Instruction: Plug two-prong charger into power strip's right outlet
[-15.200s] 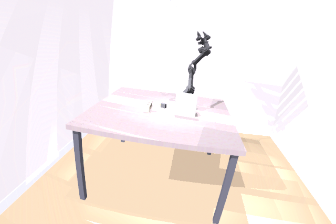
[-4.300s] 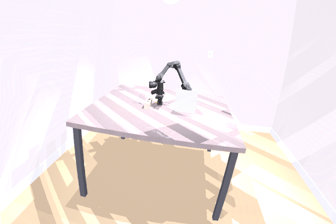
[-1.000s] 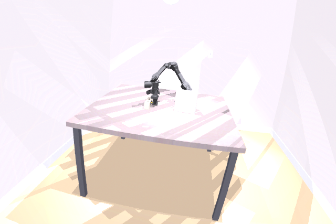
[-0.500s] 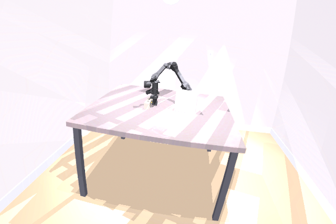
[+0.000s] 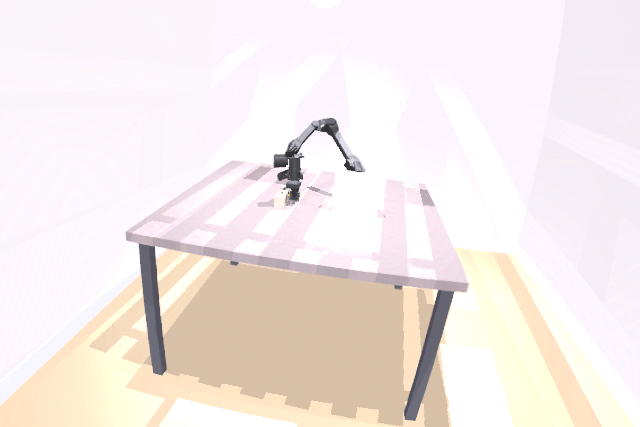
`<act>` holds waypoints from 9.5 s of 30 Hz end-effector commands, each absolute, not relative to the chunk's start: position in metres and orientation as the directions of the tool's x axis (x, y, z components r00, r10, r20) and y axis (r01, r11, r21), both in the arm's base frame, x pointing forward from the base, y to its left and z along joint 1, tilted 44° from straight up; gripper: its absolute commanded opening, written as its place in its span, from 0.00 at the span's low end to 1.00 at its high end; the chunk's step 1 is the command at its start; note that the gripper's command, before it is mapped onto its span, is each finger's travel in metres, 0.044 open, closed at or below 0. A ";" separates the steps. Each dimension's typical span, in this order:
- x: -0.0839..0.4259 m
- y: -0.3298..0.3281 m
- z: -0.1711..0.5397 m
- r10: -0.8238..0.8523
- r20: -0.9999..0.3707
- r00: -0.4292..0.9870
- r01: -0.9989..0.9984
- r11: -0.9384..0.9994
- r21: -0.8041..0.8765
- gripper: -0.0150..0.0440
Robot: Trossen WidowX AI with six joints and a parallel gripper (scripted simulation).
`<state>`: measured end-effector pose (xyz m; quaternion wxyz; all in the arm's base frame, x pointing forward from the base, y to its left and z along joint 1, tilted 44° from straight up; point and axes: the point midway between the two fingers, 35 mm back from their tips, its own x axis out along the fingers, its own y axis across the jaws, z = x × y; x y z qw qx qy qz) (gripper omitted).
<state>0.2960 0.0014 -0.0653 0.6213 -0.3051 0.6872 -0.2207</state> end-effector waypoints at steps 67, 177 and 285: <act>0.315 0.004 -0.064 -0.694 -0.720 -0.029 -0.136 0.716 -0.685 0.25; 0.303 0.001 -0.066 -0.694 -0.719 -0.051 -0.151 0.717 -0.681 1.00; 0.254 0.051 -0.009 -0.524 -0.659 0.540 -0.140 0.716 -0.684 1.00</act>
